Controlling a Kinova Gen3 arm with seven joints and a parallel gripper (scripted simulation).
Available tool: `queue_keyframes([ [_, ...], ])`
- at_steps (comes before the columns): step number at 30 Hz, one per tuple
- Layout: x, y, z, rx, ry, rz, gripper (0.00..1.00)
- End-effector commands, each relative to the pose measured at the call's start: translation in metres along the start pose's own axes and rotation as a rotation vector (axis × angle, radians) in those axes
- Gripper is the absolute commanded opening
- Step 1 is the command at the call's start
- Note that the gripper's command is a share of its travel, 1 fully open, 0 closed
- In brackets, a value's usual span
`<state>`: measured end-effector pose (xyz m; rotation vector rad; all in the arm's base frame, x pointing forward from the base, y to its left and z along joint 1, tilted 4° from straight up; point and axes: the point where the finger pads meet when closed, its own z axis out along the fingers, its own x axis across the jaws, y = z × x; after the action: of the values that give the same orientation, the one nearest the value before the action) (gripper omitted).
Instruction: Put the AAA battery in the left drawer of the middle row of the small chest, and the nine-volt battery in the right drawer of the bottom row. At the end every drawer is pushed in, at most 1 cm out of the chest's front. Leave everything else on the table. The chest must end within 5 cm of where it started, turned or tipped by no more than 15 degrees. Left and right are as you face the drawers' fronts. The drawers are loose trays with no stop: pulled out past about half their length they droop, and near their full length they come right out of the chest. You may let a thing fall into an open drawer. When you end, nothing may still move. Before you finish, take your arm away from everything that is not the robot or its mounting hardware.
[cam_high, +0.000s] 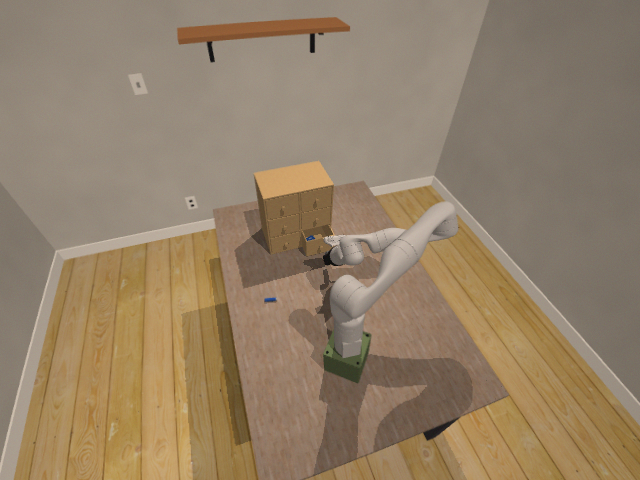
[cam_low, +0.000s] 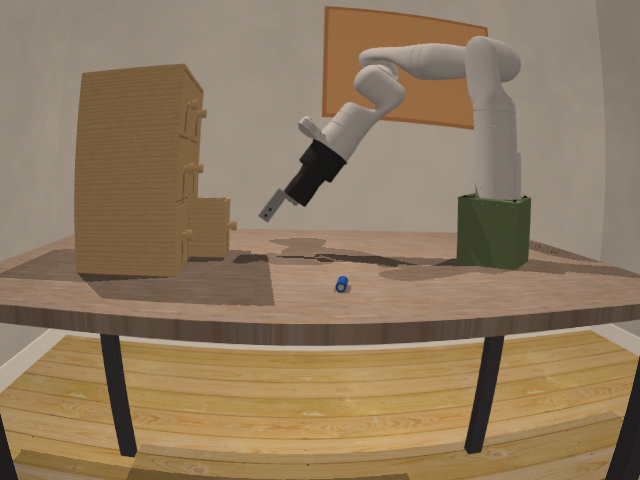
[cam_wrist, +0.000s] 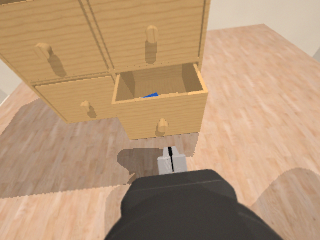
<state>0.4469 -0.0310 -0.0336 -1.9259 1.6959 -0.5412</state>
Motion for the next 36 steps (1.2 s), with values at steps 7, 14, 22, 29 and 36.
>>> queue_keyframes([
  [7,-0.0053,0.0033,0.0128,-0.006,-0.01,0.006,0.0],
  [14,-0.0053,0.0033,0.0128,-0.006,-0.01,0.006,0.0],
  [22,-0.0053,0.0033,0.0128,-0.006,-0.01,0.006,0.0],
  [29,-0.0053,0.0033,0.0128,-0.006,-0.01,0.006,0.0],
  [36,-0.0052,0.0028,0.0126,-0.006,-0.01,0.006,0.0],
])
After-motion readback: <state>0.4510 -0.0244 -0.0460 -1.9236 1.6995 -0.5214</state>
